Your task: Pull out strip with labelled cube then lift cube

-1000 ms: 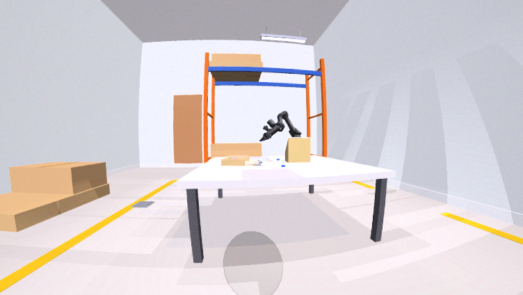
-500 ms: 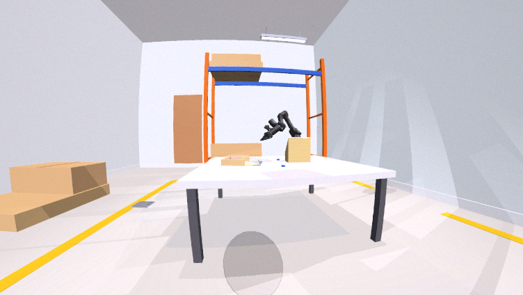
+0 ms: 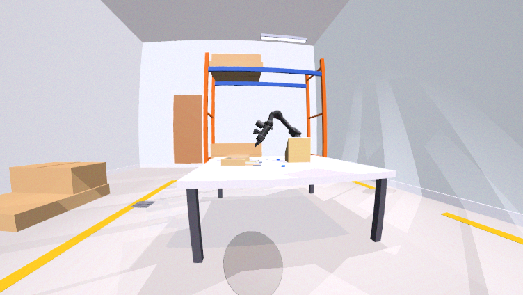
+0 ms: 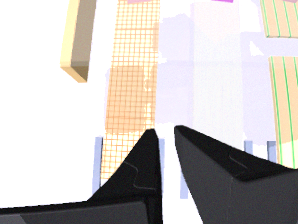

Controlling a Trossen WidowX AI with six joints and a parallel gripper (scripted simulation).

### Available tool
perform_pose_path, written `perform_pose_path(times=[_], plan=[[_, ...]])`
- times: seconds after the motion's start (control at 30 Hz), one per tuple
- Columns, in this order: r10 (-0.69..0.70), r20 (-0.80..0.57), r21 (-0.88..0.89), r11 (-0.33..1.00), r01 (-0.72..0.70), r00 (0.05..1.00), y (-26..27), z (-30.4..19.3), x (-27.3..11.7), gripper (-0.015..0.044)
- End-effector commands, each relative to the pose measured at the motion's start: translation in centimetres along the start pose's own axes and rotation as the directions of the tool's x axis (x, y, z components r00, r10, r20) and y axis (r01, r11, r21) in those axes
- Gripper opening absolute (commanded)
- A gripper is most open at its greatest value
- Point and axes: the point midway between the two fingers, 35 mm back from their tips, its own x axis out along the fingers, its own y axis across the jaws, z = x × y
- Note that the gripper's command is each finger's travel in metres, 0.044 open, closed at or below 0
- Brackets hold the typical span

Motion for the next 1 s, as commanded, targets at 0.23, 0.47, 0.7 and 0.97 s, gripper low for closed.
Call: perform_pose_path(times=[0.23, 0.47, 0.7, 0.97], plan=[[-0.048, -0.4, 0.091, 0.992, 0.092, 0.915, 3.2, -0.8, 5.7, 0.0], [-0.105, -0.554, 0.093, 0.978, 0.187, 0.826, 3.6, -2.1, 6.9, 0.0], [-0.105, -0.554, 0.093, 0.978, 0.187, 0.826, 3.6, -2.1, 6.9, 0.0], [-0.105, -0.553, 0.093, 0.978, 0.186, 0.826, 3.5, -2.6, 7.6, 0.0]])
